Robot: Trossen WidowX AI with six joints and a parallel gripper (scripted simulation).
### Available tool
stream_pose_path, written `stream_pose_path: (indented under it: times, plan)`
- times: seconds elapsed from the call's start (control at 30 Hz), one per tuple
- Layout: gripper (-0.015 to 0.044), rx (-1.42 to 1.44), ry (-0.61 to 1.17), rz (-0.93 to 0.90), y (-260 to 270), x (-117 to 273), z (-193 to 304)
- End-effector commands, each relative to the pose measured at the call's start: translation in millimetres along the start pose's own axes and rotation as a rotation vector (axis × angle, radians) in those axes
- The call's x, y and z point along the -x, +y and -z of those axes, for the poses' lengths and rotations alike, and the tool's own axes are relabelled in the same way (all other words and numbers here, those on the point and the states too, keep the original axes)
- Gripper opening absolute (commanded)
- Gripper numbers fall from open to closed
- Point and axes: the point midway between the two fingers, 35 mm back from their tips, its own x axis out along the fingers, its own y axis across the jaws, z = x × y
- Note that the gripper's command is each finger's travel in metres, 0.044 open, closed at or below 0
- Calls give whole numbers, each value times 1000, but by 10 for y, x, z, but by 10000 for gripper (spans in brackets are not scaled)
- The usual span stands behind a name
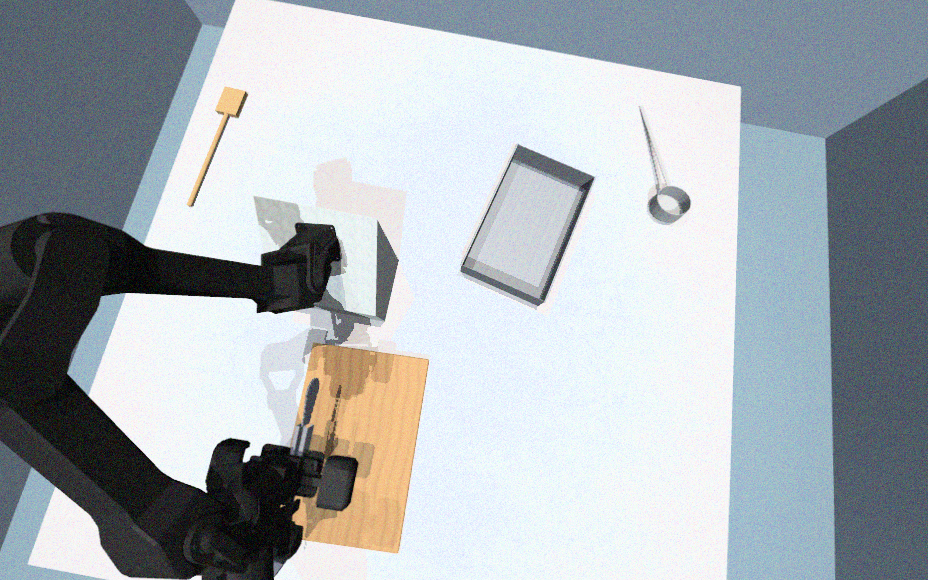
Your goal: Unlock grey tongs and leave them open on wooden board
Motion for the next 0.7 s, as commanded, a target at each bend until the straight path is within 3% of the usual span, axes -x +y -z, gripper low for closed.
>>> stream_pose_path:
  times: [0.0,0.67]
  plan:
    - [-150,7,-7,-8,1,14,-9]
    - [-150,57,-312,-38,110,-196,-76]
